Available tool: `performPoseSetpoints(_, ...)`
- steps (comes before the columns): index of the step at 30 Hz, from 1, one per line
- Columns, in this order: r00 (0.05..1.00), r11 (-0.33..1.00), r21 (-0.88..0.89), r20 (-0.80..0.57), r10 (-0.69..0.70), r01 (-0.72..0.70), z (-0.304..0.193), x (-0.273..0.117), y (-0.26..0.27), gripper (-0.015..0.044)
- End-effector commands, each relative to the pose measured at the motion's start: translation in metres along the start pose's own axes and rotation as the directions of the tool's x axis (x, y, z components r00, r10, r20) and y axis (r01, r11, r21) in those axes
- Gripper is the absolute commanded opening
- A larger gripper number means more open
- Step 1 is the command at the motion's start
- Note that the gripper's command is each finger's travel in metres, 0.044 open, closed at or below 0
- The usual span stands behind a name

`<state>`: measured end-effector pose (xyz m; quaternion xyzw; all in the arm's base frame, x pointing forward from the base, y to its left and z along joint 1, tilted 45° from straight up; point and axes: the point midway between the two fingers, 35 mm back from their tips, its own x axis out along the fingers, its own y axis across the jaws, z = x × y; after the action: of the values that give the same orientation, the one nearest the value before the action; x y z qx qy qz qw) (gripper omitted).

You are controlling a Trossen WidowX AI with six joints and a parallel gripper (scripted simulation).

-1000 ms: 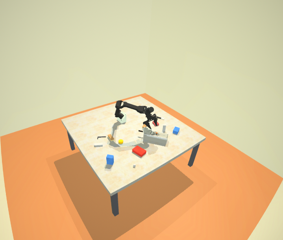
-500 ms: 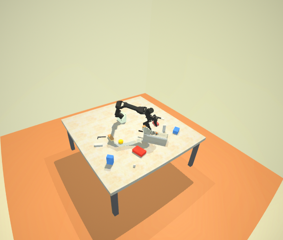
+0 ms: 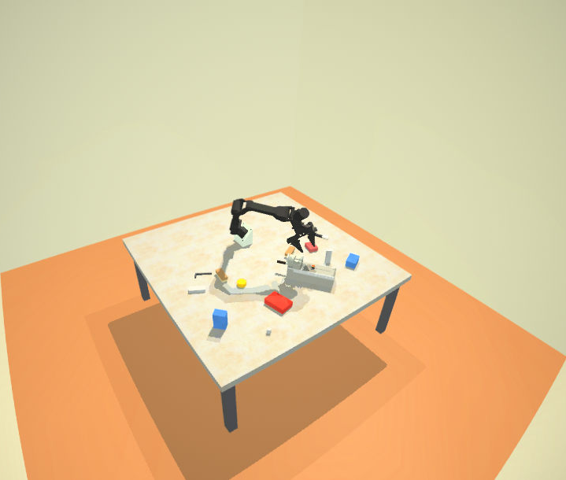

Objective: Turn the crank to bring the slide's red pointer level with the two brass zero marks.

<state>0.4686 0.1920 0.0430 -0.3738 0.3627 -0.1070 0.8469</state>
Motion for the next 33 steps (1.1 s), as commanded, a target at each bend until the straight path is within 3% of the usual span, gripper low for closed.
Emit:
performPoseSetpoints(1, 1.0, 1.0, -0.017, -0.006, 0.013, -0.013, 0.002, -0.008, -0.007, 0.044)
performPoseSetpoints(25, 0.928, 0.86, -0.36, -0.049, 0.369, -0.361, -0.07, -0.076, -0.072, 0.044)
performPoseSetpoints(33, 0.92, 0.844, -0.379, -0.051, 0.39, -0.378, -0.076, -0.08, -0.074, 0.044)
